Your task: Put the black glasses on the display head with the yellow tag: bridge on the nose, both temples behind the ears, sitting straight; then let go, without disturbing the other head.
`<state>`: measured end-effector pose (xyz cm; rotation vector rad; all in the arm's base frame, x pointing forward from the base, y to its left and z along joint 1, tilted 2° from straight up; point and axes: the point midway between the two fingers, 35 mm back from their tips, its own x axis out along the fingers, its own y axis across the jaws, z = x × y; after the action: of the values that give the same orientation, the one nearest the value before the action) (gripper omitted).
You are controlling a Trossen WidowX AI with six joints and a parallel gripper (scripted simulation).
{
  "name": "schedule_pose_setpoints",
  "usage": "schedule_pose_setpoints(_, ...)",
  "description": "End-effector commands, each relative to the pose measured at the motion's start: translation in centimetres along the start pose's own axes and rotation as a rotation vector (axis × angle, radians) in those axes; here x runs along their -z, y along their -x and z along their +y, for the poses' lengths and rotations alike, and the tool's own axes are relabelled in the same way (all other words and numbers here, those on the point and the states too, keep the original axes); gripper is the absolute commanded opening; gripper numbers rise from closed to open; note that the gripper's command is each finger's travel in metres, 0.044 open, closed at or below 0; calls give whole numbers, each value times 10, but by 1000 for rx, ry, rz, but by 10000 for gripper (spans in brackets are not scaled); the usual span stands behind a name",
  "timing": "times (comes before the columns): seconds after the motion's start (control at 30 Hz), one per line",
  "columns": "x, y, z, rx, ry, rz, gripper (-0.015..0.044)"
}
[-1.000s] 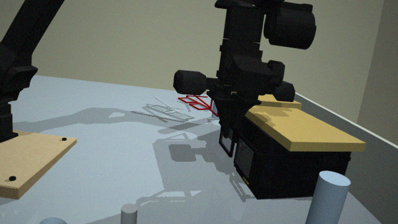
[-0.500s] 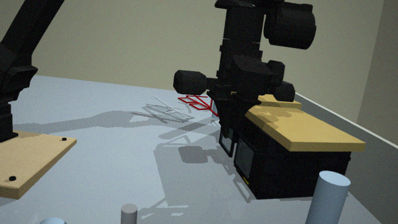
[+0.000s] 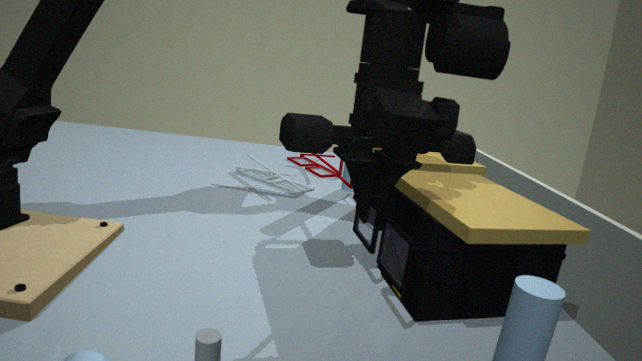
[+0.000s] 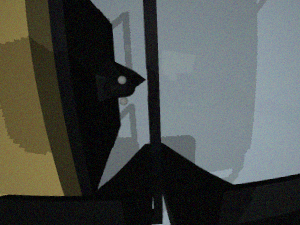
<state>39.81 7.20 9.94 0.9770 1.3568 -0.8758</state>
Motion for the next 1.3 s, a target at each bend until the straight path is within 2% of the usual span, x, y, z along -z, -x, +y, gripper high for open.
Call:
schedule_pose_setpoints(0.0, -1, -2, 0, 4, -4, -3, 0)
schedule_pose_setpoints(0.07, -1, -2, 0, 4, -4, -3, 0)
schedule_pose_setpoints(0.2, 0, 0, 0, 0, 0, 0, 105)
schedule_pose_setpoints(0.47, 0, 0, 0, 0, 0, 0, 108)
schedule_pose_setpoints(0.67, -1, 29, 0, 6, -3, 2, 108)
schedule_pose_setpoints(0.9, -1, 31, -1, 7, -4, 3, 108)
schedule_pose_setpoints(1.27, -1, 38, -37, 10, -4, 3, 108)
